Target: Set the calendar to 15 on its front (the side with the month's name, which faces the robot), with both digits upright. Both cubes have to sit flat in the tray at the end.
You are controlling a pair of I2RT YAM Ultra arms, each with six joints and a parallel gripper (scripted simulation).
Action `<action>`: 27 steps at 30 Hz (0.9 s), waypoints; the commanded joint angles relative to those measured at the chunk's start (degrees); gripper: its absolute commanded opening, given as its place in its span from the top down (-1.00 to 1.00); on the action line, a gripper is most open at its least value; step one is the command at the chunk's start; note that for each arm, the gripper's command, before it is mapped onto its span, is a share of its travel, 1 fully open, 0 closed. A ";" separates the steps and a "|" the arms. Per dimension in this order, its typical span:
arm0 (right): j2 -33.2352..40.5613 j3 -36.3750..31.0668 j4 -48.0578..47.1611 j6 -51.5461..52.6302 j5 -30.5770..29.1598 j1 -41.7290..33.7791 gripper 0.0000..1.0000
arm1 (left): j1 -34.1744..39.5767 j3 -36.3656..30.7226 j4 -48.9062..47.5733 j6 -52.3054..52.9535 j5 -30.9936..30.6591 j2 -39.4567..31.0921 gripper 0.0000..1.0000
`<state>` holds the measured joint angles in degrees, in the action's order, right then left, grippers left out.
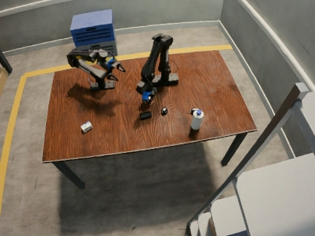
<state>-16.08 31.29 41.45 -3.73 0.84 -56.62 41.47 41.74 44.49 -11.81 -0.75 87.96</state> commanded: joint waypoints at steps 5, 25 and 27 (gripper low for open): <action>0.96 1.04 1.01 -0.11 0.38 0.23 -1.00 | -0.51 -1.53 -3.75 0.32 0.76 1.31 -0.10; 0.96 1.04 1.01 -0.11 0.38 0.23 -1.00 | -0.18 -1.45 -4.48 0.09 0.75 1.64 0.14; 0.96 1.04 1.01 -0.11 0.38 0.23 -1.00 | -0.18 -1.45 -4.48 0.09 0.75 1.64 0.23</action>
<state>-16.08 31.29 41.45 -3.73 0.84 -56.62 41.47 40.34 40.29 -11.81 -0.75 89.78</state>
